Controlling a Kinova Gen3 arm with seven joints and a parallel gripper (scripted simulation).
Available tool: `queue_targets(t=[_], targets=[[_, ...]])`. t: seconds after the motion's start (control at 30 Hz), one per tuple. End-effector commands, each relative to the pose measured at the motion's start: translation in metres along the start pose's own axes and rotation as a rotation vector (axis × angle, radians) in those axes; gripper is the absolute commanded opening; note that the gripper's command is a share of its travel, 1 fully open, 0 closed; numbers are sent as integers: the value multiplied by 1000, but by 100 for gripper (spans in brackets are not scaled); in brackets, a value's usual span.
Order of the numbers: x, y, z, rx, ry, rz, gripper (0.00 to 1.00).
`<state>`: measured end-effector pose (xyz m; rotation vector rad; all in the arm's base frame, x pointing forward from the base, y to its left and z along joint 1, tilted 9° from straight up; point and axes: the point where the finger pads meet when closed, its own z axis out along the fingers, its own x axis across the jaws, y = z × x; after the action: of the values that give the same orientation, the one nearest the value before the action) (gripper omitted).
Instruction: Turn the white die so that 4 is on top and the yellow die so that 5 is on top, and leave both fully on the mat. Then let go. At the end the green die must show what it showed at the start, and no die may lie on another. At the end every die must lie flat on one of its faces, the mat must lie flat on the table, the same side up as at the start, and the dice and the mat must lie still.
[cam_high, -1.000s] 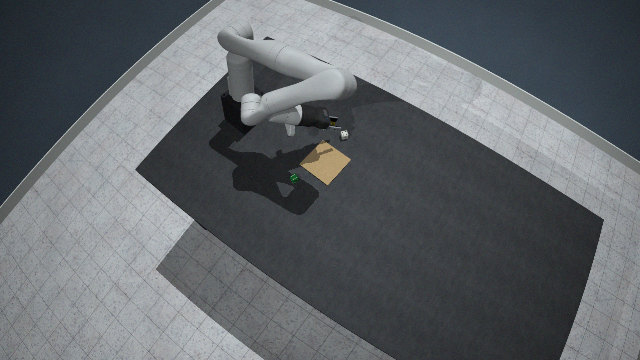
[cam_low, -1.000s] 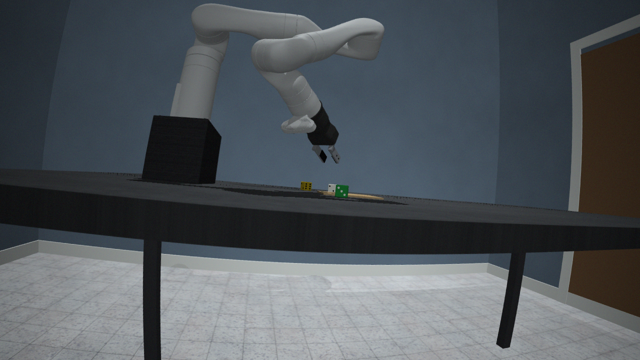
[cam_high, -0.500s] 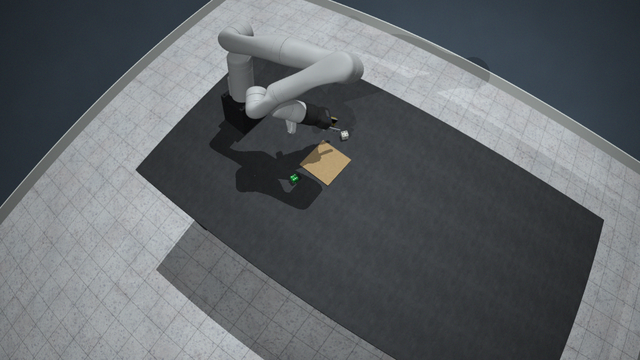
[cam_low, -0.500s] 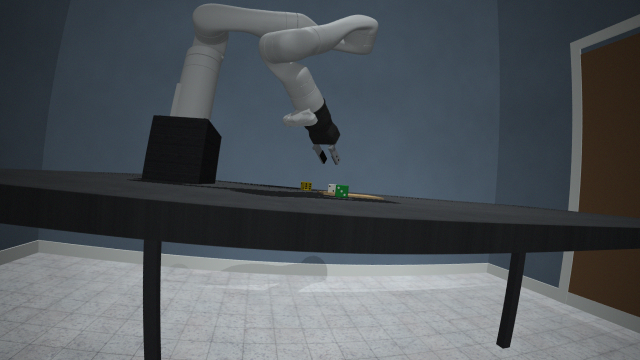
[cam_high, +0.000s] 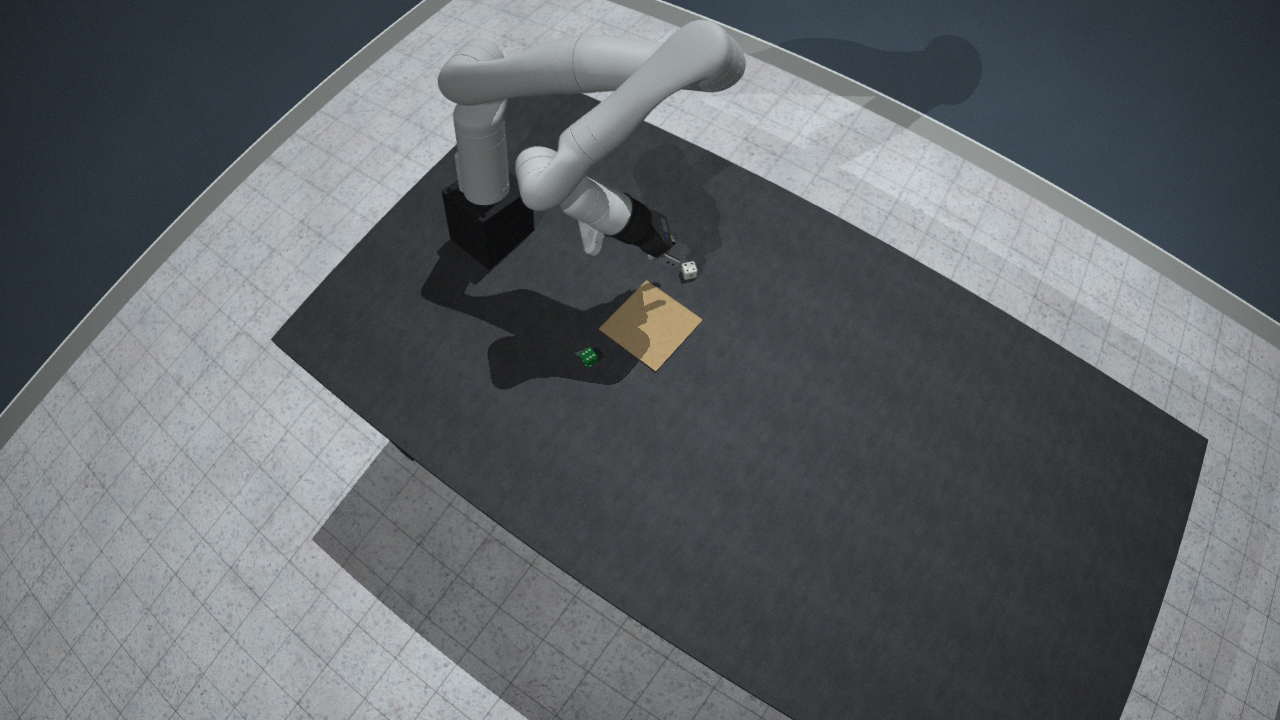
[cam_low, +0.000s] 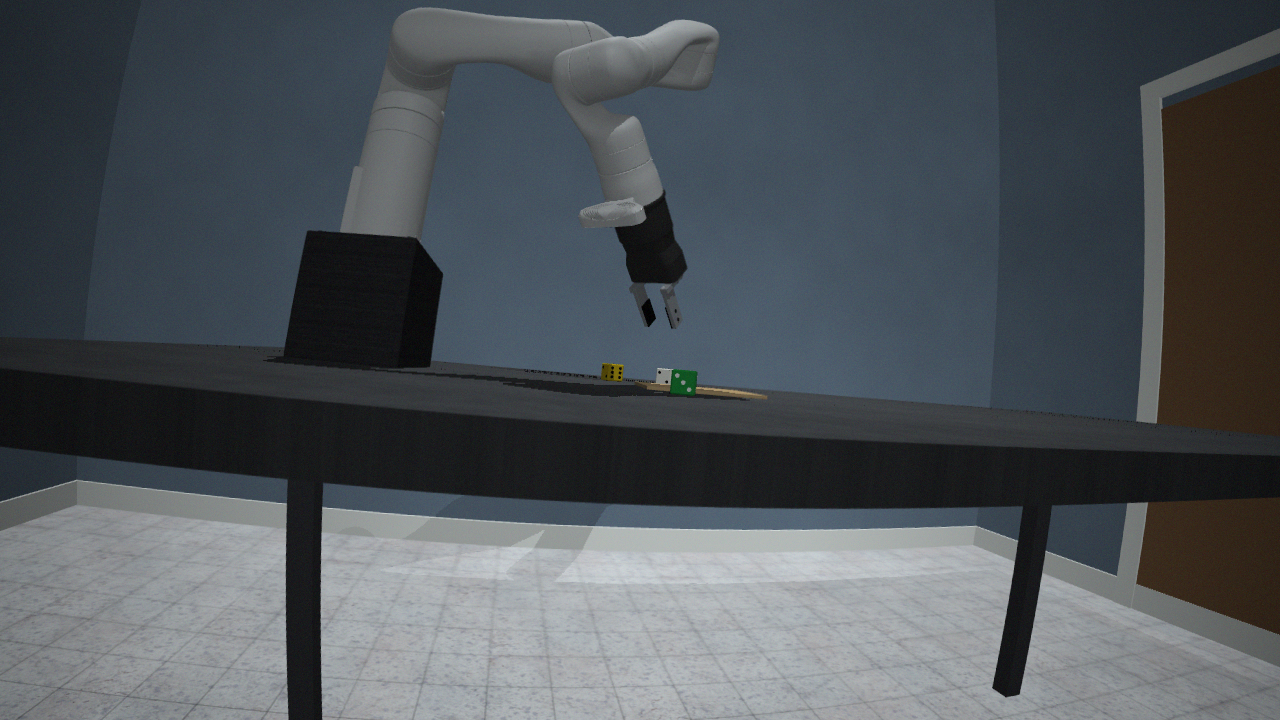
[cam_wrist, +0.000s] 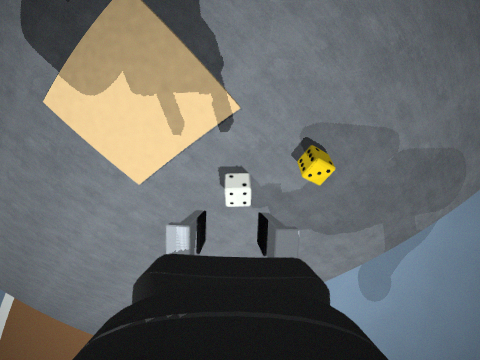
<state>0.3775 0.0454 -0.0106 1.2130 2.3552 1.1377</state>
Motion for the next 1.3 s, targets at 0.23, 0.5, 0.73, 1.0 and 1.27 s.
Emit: queue_targets(t=[0.23,0.5,0.73,1.0,1.27], targets=[[9,30,6,122,21,-53,79],[9,39,7,277,16,-52,79],[10,45,7,383,13,-51,79],[9,52,8,492,7,-53,79],[8,58,8,596,-1,-55,79]])
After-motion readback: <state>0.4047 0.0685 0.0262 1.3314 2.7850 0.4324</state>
